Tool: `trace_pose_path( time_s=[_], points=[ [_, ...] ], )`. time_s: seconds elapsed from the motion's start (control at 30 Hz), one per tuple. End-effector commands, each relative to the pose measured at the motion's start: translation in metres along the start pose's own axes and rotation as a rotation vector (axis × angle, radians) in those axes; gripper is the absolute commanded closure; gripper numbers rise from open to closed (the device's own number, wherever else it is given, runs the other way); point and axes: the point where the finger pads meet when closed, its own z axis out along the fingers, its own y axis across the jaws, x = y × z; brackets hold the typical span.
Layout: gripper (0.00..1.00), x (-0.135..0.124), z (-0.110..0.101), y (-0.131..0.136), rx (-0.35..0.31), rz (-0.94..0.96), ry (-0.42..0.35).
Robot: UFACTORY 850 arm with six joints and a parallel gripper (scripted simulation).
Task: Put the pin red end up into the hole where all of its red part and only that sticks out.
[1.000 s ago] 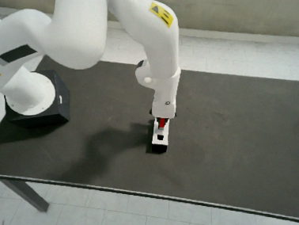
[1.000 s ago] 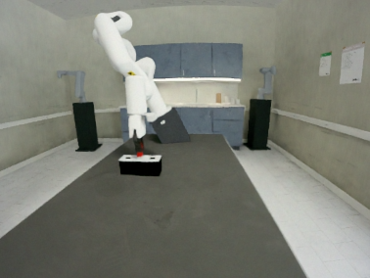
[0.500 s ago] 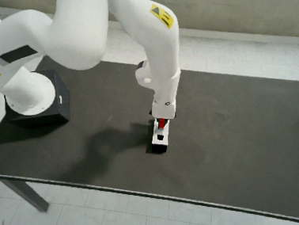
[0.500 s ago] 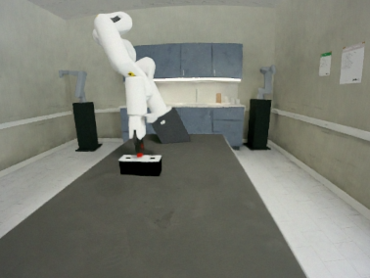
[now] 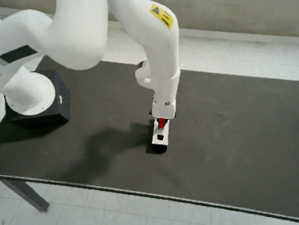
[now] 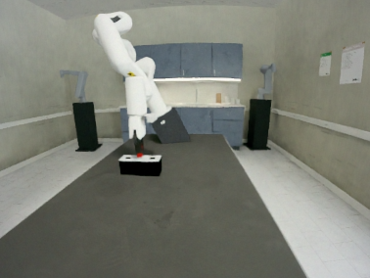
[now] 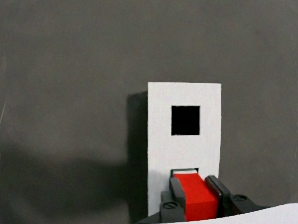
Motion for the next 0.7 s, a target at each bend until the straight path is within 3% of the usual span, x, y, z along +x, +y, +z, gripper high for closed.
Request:
trace_pose_path(
  time_s=[0.0,0.67],
  points=[
    [1.0,0.0001,-0.0007,0.0009,-0.002,0.0,0.0],
    [1.0,-0.001,0.0042,-0.0001,-0.002,0.002,0.0]
  ],
)
